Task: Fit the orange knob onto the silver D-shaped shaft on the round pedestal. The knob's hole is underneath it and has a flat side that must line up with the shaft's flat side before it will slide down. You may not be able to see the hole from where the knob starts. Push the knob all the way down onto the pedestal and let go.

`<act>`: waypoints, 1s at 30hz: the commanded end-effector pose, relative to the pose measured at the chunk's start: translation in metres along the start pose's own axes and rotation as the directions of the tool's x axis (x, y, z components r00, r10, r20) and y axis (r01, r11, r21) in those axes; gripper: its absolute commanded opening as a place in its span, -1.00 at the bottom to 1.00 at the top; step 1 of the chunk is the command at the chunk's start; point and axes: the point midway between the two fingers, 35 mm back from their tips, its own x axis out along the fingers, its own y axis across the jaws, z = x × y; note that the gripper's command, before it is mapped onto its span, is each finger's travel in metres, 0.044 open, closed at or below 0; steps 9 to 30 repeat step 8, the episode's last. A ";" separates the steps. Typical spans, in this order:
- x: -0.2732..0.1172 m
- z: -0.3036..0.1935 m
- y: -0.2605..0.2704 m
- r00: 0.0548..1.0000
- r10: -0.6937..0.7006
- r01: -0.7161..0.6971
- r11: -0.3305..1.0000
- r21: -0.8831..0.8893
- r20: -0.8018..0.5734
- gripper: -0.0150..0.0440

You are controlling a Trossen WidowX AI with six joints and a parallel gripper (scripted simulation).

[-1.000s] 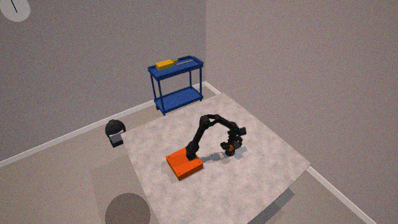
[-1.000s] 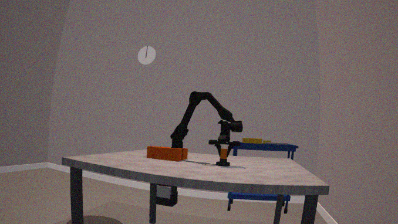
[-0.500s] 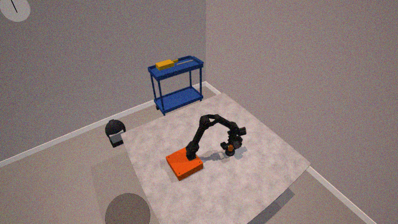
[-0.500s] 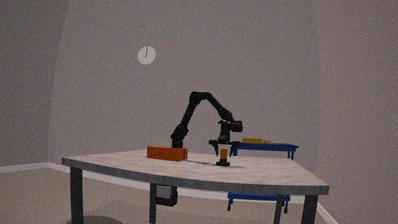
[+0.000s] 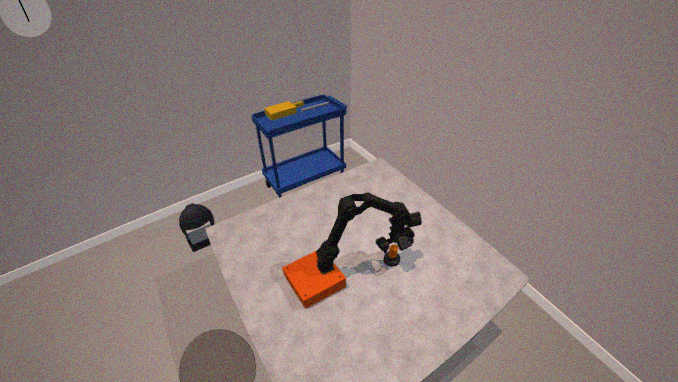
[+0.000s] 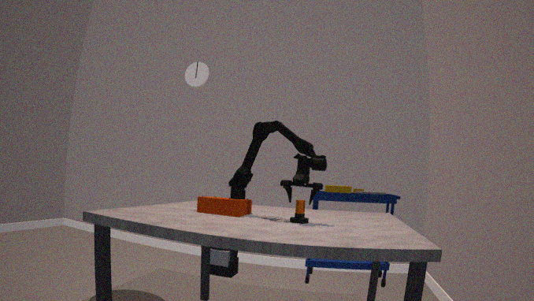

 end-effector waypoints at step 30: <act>-0.060 0.001 0.004 1.000 0.031 -0.031 1.000 -0.003 0.006 1.00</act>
